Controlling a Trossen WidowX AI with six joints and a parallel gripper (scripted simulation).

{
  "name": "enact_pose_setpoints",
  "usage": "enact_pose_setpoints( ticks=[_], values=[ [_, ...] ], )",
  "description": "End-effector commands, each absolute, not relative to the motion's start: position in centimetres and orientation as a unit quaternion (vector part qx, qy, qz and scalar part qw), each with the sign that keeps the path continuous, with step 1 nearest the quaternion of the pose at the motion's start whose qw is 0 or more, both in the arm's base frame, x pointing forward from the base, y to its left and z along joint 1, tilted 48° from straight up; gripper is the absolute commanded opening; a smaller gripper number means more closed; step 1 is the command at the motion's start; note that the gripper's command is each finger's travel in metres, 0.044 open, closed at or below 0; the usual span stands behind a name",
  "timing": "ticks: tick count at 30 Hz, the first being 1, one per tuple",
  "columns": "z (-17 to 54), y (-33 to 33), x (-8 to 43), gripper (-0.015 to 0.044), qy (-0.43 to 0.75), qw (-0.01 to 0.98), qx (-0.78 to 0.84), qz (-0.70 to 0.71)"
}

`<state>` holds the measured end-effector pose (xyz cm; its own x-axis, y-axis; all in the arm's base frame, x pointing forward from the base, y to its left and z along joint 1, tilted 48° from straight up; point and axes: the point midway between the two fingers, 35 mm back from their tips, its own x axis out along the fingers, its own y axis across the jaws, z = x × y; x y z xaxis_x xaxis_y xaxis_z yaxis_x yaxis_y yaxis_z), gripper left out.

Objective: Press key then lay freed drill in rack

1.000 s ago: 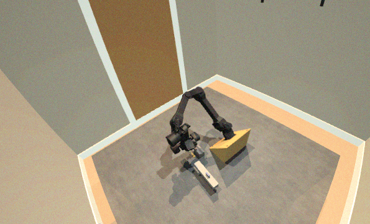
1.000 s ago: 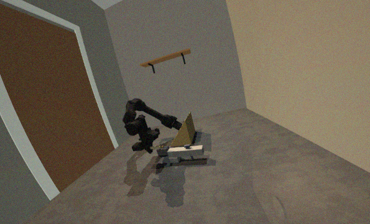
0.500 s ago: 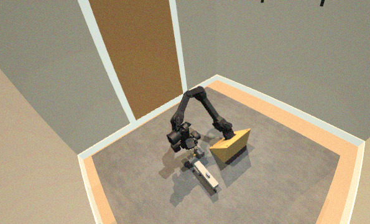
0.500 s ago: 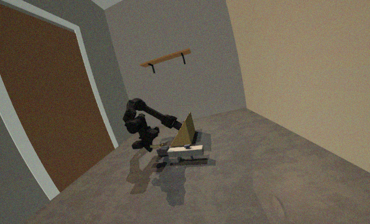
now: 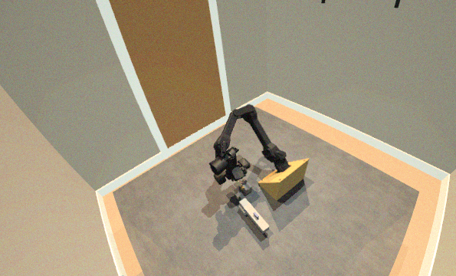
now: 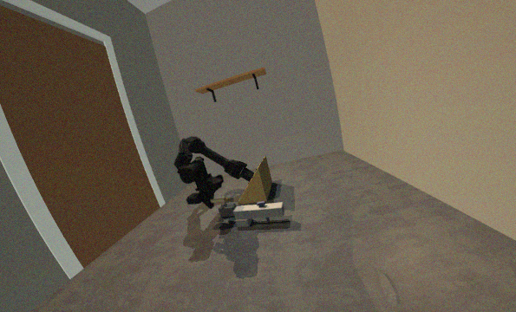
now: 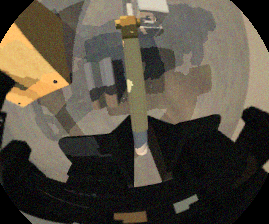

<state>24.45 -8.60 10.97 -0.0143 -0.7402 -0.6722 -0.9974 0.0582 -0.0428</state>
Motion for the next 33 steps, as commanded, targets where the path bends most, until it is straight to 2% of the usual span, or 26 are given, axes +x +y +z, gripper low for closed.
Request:
enact_pose_setpoints(
  ticks=[1, 23, 33],
  values=[
    [10.9, -8.6, 23.7, 0.0, 0.674, 0.276, -0.644, 0.235],
    [10.9, -8.8, 20.3, 0.0, 0.675, 0.275, -0.643, 0.235],
    [9.8, -10.0, 20.4, 0.0, 0.675, 0.275, -0.644, 0.235]
  ],
)
